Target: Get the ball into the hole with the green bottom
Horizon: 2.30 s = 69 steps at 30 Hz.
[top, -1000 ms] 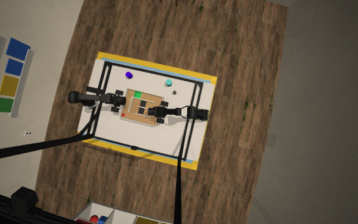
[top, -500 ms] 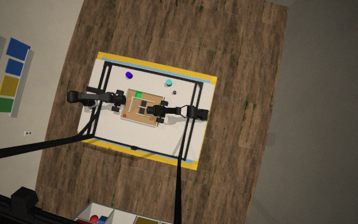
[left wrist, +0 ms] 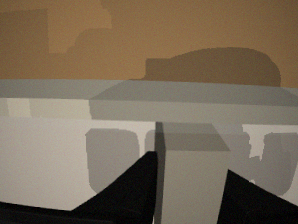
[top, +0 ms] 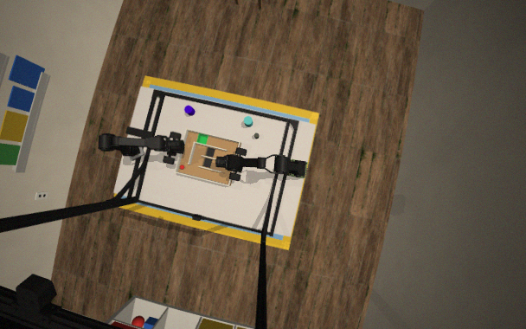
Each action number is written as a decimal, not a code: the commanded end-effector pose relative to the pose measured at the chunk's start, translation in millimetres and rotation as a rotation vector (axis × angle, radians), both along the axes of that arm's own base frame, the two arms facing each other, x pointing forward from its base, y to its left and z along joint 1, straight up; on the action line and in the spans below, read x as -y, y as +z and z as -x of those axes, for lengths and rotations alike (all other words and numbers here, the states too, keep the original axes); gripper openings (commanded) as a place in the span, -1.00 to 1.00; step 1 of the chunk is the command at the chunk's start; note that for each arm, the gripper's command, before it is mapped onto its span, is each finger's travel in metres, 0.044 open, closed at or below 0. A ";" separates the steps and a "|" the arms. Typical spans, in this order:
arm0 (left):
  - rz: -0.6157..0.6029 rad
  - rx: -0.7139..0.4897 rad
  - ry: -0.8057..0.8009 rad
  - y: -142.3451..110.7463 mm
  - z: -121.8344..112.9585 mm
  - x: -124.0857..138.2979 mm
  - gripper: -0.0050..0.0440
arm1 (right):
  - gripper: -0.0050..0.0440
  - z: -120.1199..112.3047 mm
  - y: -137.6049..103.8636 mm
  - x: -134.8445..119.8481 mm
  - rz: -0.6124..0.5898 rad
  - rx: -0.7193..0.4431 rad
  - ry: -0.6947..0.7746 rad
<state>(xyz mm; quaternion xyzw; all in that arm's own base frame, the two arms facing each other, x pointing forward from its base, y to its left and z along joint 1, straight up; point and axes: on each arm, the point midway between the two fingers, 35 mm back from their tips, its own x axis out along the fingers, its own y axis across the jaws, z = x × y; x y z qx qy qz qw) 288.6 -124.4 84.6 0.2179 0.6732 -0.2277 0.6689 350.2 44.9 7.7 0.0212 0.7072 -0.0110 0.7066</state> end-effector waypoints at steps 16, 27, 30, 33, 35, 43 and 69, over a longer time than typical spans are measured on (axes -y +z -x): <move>-0.014 0.012 0.000 1.2 -1.2 1.6 -0.71 | -0.71 2.0 1.5 -0.8 0.018 0.001 -0.001; 0.036 -0.002 0.000 -2.6 -1.8 -0.4 -0.71 | -0.71 1.3 5.3 1.2 -0.031 -0.016 -0.001; 0.016 0.004 0.000 -1.0 -1.5 0.4 -0.71 | -0.71 1.6 3.7 0.4 -0.011 -0.009 -0.001; -0.008 0.014 0.000 0.2 -1.1 1.4 -0.71 | -0.71 1.8 2.6 -0.7 0.015 -0.004 0.000; -0.027 0.016 0.000 2.0 -1.0 2.1 -0.71 | -0.71 2.2 0.7 -1.3 0.031 0.004 -0.001; -0.049 0.017 -0.001 4.6 -1.0 3.1 -0.71 | -0.71 2.6 -1.9 -2.1 0.050 0.016 -0.001; -0.048 0.048 0.000 -0.6 0.3 3.0 -0.71 | -0.71 1.6 3.2 -2.7 0.066 -0.010 0.000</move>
